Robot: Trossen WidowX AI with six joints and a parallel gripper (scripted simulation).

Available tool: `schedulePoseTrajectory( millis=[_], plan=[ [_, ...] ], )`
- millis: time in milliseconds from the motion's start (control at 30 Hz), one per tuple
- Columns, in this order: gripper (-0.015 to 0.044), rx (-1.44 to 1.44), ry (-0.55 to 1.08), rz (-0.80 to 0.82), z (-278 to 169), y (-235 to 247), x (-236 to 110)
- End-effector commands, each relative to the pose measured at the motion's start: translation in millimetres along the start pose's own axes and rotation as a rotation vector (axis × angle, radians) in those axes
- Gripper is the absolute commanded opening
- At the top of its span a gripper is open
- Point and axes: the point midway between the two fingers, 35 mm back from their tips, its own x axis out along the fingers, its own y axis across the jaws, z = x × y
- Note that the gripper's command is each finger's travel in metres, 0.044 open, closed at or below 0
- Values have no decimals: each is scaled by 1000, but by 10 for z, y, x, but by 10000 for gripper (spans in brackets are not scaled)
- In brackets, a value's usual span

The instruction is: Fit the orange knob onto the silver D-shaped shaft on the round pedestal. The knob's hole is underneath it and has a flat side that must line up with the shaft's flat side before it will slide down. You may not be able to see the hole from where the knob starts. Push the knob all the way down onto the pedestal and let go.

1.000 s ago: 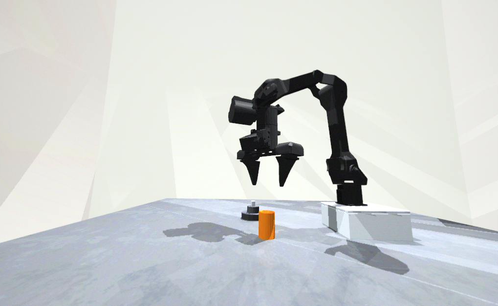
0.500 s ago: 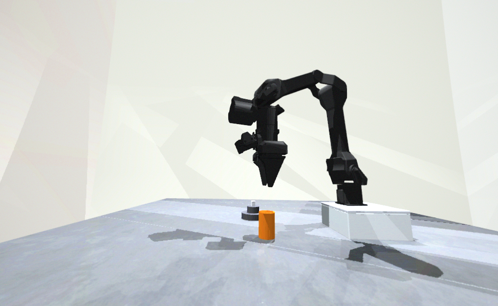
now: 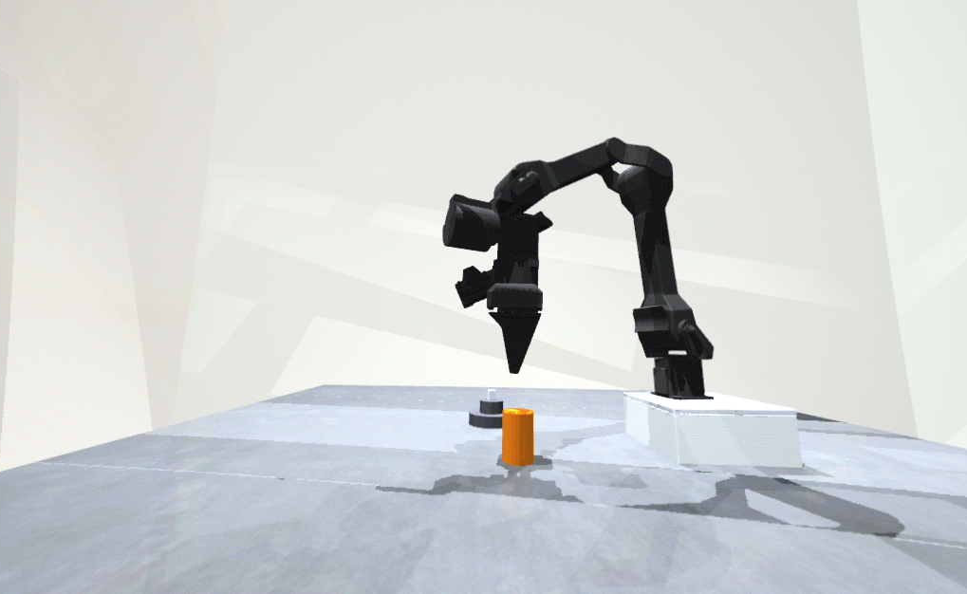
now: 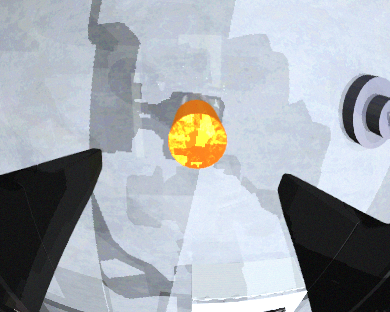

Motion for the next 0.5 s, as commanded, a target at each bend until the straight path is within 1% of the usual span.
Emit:
schedulePoseTrajectory(
  millis=[0,100,200,467],
  plan=[
    [440,7,14,-14,-48,-40,195],
    [440,7,14,-14,-48,-39,207],
    [440,7,14,-14,-45,-39,333],
    [440,7,14,-14,-41,-37,386]
  ],
)
